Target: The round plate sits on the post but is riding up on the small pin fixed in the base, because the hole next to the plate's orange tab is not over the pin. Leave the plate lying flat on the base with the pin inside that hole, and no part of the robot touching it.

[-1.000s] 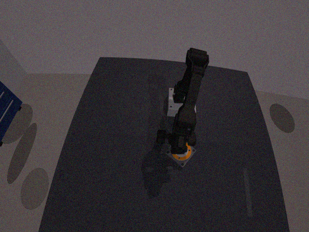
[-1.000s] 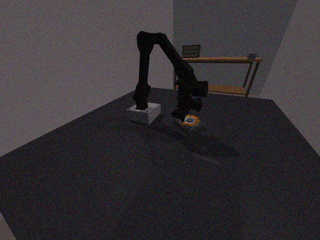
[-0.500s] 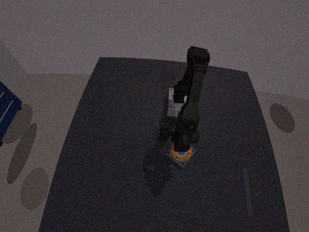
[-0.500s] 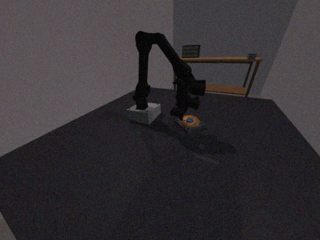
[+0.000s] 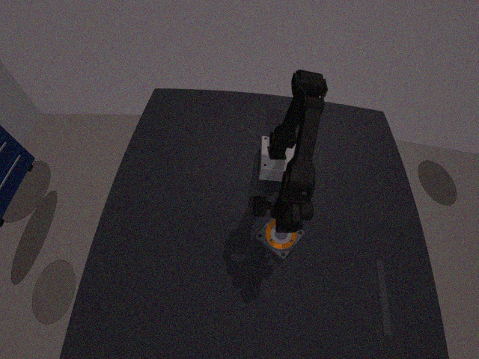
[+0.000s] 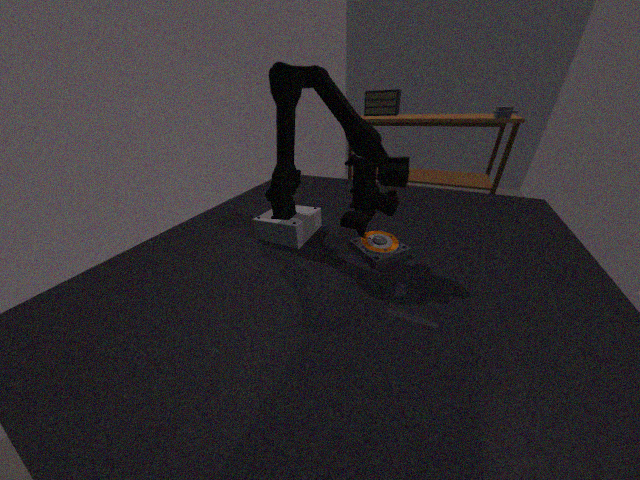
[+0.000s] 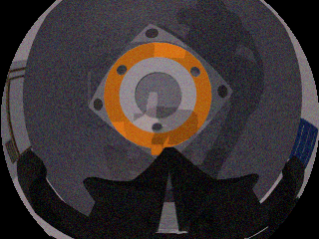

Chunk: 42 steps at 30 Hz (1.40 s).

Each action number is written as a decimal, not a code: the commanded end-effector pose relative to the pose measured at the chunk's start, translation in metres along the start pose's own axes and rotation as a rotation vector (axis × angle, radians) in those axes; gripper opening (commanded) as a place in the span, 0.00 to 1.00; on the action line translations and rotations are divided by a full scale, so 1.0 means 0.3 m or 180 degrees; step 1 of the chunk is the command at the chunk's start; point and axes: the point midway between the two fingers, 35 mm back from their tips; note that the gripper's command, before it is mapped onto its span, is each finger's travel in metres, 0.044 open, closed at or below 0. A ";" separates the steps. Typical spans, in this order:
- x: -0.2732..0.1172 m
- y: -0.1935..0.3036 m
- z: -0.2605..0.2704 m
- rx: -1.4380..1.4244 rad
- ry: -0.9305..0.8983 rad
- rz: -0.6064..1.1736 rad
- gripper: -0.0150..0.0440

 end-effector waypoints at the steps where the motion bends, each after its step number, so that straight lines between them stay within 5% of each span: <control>1: 0.004 0.013 0.019 0.0009 -0.0012 0.0028 0.25; 28: 0.004 0.001 0.102 0.0009 -0.0018 0.0027 0.25; 42: -0.121 0.006 0.096 0.0024 -0.0011 0.0017 0.25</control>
Point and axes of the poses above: the point midway between the two fingers, 35 mm back from their tips, its own x axis out along the fingers, its own z axis across the jaws, y = z × x, and after that the axes turned 3 degrees about x, right-handed
